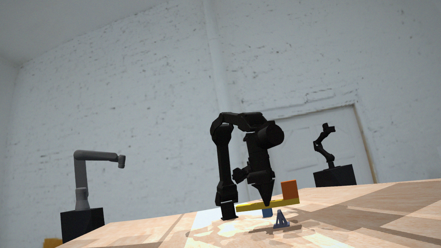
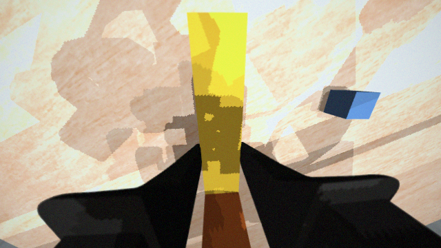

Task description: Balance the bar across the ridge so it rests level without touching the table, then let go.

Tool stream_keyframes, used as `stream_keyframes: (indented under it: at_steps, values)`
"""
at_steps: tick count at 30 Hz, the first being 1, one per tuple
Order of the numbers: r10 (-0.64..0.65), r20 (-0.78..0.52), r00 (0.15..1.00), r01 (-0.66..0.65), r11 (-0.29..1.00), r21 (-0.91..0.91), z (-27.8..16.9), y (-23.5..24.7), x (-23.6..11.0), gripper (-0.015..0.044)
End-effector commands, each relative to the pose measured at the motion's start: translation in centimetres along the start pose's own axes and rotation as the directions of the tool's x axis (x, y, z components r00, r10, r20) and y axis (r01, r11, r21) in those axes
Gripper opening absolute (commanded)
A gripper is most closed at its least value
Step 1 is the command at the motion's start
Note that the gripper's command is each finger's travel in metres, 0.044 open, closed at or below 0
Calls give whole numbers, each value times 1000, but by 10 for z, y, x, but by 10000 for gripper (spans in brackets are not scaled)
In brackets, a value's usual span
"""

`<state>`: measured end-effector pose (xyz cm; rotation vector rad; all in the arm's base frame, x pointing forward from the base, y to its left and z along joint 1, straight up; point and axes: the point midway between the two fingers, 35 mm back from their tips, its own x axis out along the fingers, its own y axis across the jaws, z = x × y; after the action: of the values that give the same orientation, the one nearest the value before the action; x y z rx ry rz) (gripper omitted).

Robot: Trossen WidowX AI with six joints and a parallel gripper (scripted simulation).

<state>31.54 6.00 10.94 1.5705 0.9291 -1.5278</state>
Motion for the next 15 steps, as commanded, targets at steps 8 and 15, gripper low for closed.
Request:
stream_keyframes:
  at_steps: [8, 15]
  values:
    - [-1, -4, 1000, 1, 1000, 4, -1, -1, 6, 0]
    - [-1, -4, 1000, 1, 1000, 4, -1, -1, 6, 0]
